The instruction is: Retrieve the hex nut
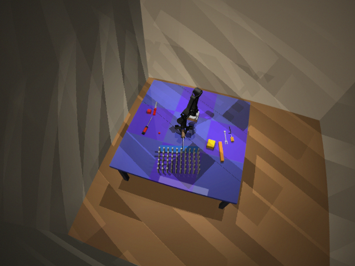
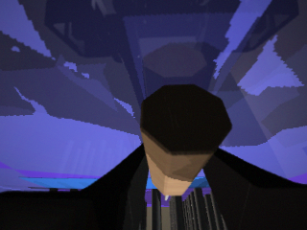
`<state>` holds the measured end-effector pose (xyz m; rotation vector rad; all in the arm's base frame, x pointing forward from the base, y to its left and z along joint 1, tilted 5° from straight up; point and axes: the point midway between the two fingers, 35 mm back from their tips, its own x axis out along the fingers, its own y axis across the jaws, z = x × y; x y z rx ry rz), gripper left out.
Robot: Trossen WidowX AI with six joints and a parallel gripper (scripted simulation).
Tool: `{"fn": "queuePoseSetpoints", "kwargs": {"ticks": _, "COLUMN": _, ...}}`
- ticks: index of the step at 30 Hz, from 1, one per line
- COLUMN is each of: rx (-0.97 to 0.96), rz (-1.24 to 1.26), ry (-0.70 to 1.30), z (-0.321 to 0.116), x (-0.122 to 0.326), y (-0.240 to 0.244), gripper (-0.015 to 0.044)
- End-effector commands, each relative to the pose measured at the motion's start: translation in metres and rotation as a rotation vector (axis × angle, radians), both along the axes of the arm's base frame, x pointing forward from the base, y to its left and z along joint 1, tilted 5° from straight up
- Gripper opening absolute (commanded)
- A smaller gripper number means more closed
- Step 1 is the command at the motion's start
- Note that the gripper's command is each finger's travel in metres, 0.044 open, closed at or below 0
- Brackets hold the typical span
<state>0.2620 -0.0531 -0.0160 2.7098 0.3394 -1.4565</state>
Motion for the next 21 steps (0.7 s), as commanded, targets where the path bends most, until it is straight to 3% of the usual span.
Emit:
{"fn": "queuePoseSetpoints", "kwargs": {"ticks": 1, "rx": 0.002, "rz": 0.004, "ry": -0.004, "z": 0.0005, "x": -0.0044, "y": 0.0004, "gripper": 0.0000}}
{"fn": "queuePoseSetpoints", "kwargs": {"ticks": 21, "rx": 0.002, "rz": 0.005, "ry": -0.003, "z": 0.0075, "x": -0.0070, "y": -0.0014, "gripper": 0.0000}}
